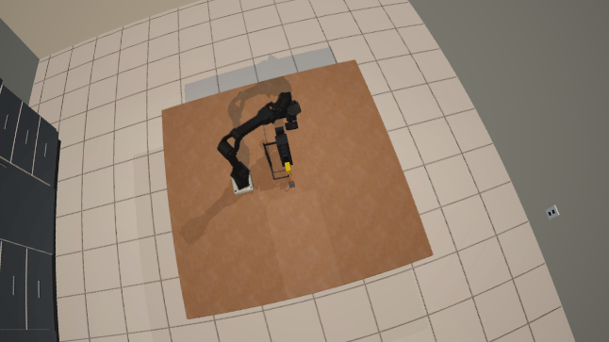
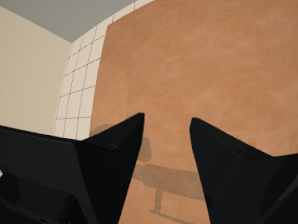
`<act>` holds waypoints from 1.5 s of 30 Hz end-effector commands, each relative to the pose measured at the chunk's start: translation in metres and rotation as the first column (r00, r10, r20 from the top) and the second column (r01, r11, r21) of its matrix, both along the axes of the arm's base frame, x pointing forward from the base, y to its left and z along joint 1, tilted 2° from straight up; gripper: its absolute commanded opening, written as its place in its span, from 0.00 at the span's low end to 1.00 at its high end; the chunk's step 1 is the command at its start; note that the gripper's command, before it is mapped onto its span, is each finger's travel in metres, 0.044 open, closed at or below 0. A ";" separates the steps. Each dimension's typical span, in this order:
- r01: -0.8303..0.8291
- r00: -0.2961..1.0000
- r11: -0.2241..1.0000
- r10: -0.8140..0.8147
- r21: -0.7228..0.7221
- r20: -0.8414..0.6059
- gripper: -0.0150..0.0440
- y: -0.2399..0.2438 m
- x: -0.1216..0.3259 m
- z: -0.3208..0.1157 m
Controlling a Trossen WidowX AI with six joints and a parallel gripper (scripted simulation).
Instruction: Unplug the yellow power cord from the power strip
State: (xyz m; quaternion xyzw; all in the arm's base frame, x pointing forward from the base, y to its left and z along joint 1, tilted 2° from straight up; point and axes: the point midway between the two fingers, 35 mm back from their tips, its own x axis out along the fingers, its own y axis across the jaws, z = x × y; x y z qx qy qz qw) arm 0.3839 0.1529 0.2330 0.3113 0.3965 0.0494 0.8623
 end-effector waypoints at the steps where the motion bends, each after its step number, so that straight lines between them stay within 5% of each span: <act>1: 0.057 0.997 0.998 -0.059 0.031 0.048 0.53 -0.023 0.014 0.019; 12: 0.370 0.926 0.917 -0.377 0.149 0.015 0.53 -0.124 0.025 0.044; 16: 0.369 0.926 0.921 -0.376 0.127 0.035 0.53 -0.136 0.034 0.036; 22: 0.532 0.843 0.841 -0.515 0.097 -0.156 0.53 -0.177 0.012 -0.005; 29: 0.802 0.501 0.596 -0.710 -0.044 -0.496 0.53 -0.235 -0.060 -0.069; 36: 0.911 0.045 0.313 -0.725 -0.270 -0.687 0.53 -0.263 -0.145 -0.105; 45: 0.911 0.033 0.306 -0.723 -0.277 -0.690 0.53 -0.263 -0.147 -0.106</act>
